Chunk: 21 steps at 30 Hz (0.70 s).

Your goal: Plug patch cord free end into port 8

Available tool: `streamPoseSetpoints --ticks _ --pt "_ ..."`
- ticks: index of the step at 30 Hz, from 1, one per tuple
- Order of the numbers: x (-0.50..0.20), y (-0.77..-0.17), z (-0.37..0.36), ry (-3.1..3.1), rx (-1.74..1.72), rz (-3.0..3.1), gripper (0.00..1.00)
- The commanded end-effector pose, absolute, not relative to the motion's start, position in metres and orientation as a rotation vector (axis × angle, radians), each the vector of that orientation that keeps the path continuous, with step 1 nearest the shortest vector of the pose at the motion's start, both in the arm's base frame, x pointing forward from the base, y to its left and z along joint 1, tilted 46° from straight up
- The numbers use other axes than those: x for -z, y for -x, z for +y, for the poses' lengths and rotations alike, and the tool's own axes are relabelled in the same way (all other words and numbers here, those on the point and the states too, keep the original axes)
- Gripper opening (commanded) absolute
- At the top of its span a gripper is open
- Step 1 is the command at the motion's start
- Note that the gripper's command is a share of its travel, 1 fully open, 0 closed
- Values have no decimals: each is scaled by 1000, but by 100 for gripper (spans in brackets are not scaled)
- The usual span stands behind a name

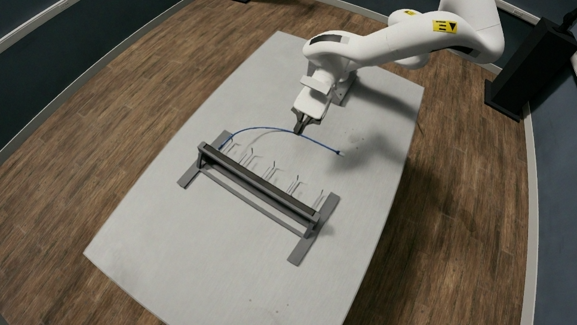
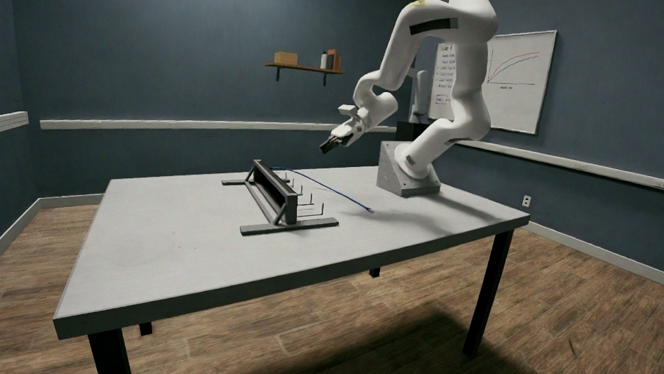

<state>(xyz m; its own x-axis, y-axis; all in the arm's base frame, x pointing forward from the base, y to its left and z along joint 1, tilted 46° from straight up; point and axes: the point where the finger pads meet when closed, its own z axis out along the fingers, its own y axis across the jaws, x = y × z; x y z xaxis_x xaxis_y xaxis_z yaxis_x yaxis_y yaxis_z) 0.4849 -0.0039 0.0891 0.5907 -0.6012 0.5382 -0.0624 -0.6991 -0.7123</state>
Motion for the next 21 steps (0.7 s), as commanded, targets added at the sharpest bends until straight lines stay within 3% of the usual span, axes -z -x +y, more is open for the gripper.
streamPoseSetpoints --ticks 1,21 --pt "-90 -485 -5 2162 1062 524 0" --pt "-56 -482 -38 2162 1062 524 0"
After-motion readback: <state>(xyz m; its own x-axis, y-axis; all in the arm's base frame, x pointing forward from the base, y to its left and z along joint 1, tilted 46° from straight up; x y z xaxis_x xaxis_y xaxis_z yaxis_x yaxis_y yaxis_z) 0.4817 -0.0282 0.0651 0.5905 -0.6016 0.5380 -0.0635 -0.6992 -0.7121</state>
